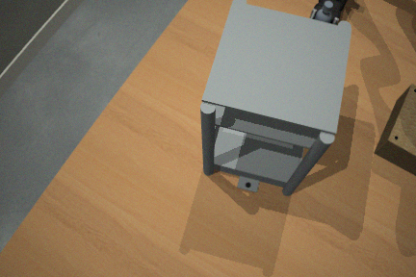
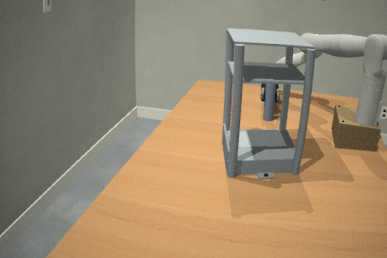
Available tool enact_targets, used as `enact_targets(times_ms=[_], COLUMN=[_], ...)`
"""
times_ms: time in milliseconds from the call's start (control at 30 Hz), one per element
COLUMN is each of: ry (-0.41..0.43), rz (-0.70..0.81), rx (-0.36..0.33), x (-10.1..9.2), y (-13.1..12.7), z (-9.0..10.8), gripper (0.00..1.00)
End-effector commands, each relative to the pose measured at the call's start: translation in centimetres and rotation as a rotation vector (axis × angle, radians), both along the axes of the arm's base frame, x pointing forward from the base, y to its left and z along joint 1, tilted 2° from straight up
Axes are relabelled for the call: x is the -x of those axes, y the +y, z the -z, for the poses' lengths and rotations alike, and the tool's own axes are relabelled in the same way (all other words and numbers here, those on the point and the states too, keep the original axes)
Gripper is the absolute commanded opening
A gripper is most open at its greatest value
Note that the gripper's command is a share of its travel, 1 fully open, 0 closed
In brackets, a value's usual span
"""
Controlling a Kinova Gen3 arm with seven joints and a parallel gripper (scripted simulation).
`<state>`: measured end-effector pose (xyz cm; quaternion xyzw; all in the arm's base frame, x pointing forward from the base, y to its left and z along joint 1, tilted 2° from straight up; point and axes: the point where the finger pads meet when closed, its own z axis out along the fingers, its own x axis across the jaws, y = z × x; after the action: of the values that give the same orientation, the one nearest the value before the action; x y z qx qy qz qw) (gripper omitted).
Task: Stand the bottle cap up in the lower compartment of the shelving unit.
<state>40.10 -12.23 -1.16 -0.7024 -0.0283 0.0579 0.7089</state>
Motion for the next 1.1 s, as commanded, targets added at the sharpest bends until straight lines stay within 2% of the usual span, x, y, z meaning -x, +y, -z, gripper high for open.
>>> enact_targets(times_ms=[0, 767, 800, 1067], ry=[-0.002, -0.002, -0.002, -0.002], rz=[0.000, 0.000, 0.000, 0.000], rx=[0.001, 0.001, 0.001, 0.001], x=[-0.05, -0.05, -0.05, -0.05], y=[-0.05, -0.05, -0.05, -0.05], z=[-0.09, -0.09, -0.09, -0.09], gripper=[1.00, 1.00, 0.00, 0.00])
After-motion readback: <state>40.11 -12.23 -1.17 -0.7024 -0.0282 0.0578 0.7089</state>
